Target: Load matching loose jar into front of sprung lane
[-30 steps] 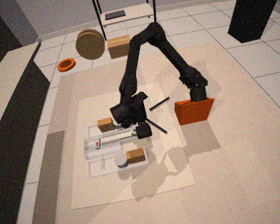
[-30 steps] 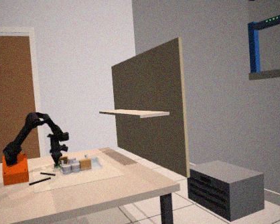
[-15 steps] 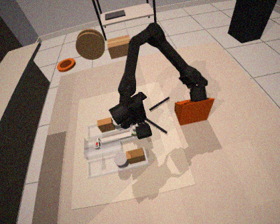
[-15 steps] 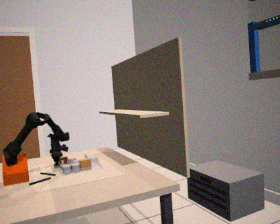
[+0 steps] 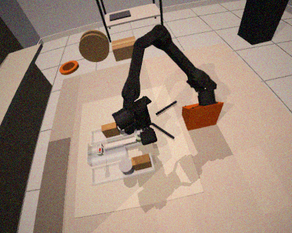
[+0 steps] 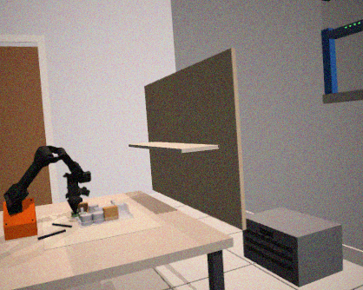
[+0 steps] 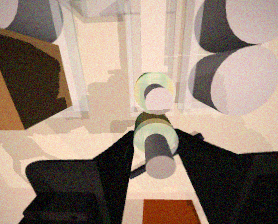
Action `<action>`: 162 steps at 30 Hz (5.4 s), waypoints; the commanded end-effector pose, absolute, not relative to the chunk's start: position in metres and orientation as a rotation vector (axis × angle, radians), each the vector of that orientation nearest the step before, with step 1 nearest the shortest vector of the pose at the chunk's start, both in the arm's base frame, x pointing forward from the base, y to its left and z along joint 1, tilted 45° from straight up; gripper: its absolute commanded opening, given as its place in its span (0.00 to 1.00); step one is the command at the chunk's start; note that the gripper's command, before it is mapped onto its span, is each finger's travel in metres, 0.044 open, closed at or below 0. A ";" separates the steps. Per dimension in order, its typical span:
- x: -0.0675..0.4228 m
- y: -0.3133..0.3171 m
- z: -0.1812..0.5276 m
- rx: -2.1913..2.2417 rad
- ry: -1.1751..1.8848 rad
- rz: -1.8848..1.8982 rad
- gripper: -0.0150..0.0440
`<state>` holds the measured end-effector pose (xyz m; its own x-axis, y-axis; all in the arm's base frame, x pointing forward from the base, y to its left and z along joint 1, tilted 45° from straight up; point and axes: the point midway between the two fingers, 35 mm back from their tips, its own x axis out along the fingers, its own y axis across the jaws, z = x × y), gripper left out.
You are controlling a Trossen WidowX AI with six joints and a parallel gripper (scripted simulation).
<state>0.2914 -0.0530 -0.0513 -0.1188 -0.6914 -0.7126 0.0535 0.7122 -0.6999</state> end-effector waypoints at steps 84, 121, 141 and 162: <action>0.332 -0.054 -0.045 -0.522 1.537 -0.696 0.25; 0.333 -0.055 -0.045 -0.522 1.537 -0.697 0.25; 0.336 -0.055 -0.045 -0.522 1.536 -0.697 0.25; 0.337 -0.058 -0.047 -0.522 1.536 -0.697 0.25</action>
